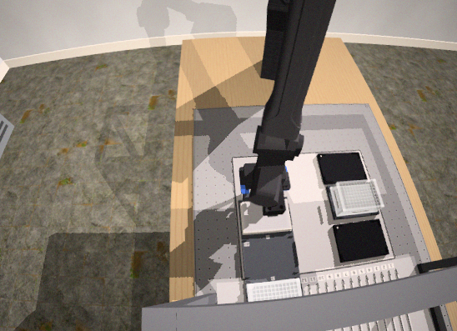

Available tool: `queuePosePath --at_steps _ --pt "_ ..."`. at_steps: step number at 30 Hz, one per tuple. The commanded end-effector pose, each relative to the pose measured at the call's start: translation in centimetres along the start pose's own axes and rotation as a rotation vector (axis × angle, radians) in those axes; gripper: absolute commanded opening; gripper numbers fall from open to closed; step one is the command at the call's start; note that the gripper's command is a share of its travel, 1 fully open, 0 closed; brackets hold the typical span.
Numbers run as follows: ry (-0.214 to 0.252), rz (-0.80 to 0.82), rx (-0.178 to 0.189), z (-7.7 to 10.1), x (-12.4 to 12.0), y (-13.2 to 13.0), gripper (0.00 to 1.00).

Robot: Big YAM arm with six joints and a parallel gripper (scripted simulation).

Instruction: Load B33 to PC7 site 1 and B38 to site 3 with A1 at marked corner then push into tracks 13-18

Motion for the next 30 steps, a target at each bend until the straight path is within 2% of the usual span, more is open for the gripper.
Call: queuePosePath --at_steps 1,30 --pt "-0.019 0.007 0.01 -0.3 1.9 1.1 0.8" --pt "-0.031 0.008 0.01 -0.3 4.6 1.8 0.8"
Point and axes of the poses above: the point where the finger pads meet when closed, its own z axis back along the fingers, its own y axis across the jaws, x = y × z, the point moved 8 cm from there along z, back along the fingers, and after that the axes turned 14 degrees about -z, right-handed, at the moved point
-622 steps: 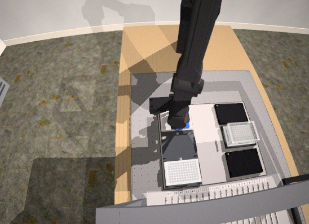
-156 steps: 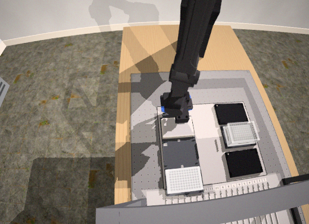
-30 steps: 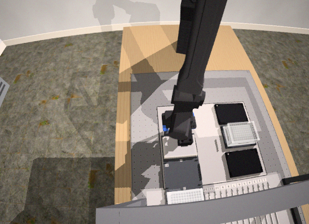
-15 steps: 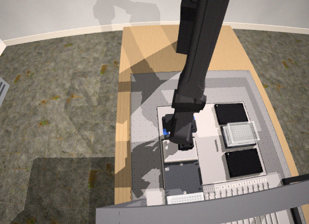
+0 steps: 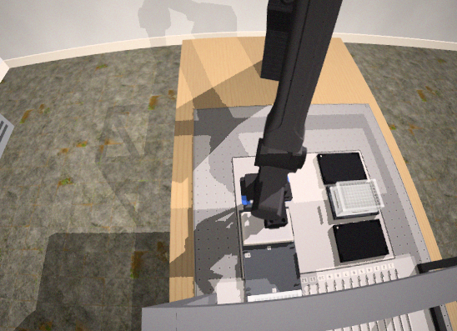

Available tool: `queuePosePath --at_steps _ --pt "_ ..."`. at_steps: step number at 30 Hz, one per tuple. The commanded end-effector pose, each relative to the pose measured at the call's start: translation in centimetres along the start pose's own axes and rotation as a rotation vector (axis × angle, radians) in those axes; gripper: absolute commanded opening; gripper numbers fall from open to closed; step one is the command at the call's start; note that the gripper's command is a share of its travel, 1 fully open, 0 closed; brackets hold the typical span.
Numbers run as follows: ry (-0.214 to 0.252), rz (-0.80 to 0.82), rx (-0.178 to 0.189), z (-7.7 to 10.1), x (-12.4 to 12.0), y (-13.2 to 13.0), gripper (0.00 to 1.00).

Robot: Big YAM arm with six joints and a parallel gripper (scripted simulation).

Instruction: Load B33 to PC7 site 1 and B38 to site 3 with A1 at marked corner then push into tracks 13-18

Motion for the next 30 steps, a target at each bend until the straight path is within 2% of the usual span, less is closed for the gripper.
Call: queuePosePath --at_steps 1,30 --pt "-0.019 0.007 0.01 -0.4 1.9 1.2 0.8" --pt "-0.023 0.004 0.01 -0.4 4.7 1.9 0.8"
Point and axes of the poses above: the point where the finger pads meet when closed, its own z axis back along the fingers, its own y axis across the jaws, x = y × z, the point moved 8 cm from there along z, back along the fingers, and after that the axes turned 14 degrees about -z, right-handed, at the moved point
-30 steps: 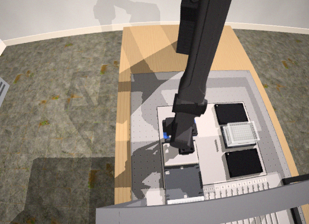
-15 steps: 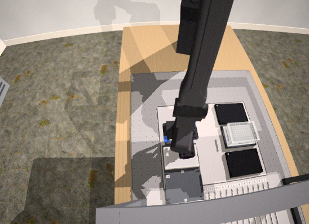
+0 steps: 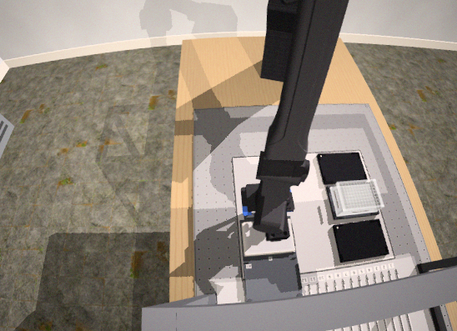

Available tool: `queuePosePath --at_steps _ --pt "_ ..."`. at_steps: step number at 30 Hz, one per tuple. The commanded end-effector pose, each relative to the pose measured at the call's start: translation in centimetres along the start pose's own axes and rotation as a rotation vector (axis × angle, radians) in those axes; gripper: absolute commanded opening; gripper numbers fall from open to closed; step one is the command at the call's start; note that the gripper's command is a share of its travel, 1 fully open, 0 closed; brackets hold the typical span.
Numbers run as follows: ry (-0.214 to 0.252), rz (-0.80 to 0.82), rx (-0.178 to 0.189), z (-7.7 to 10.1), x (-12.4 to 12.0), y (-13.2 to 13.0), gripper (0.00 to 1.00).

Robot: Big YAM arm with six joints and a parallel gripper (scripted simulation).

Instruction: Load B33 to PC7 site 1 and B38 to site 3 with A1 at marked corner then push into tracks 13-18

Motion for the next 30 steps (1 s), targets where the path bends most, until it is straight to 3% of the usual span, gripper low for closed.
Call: queuePosePath --at_steps 1,30 --pt "-0.024 0.004 0.01 -0.4 2.1 1.3 0.8" --pt "-0.027 0.002 0.01 -0.4 4.7 1.9 0.8"
Point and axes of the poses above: the point where the finger pads meet when closed, its own z axis back along the fingers, its own y axis across the jaws, x = y × z, the point moved 8 cm from there along z, back along the fingers, and after that the axes turned 14 degrees about -z, right-handed, at the moved point
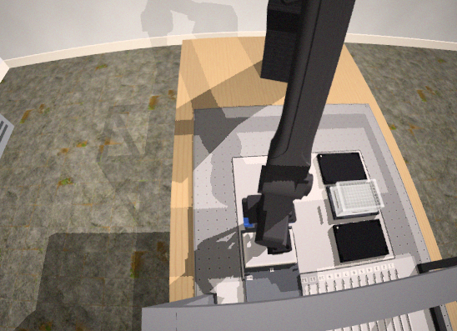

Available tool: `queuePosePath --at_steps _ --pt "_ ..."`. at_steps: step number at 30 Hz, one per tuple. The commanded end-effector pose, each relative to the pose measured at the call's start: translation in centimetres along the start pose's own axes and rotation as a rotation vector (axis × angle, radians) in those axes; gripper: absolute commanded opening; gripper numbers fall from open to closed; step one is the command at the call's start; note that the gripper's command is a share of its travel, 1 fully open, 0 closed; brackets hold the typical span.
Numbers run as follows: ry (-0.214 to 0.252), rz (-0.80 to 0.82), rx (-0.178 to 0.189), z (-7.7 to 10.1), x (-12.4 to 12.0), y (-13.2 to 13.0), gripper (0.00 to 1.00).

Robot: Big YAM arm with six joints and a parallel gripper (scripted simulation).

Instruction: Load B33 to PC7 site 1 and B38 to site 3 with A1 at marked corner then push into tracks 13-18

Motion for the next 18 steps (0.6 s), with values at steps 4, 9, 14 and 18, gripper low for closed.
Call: queuePosePath --at_steps 4,9,14,18 --pt "-0.025 0.002 0.009 -0.4 2.5 1.4 0.8" --pt "-0.025 0.002 0.009 -0.4 2.8 1.5 0.8" --pt "-0.025 0.002 0.009 -0.4 3.3 1.6 0.8" --pt "-0.027 0.001 0.01 -0.3 3.7 1.7 0.8"
Point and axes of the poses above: the point where the finger pads meet when closed, its own z axis back along the fingers, its own y axis across the jaws, x = y × z, the point moved 8 cm from there along z, back along the fingers, and after that the axes turned 14 degrees about -z, right-handed, at the moved point
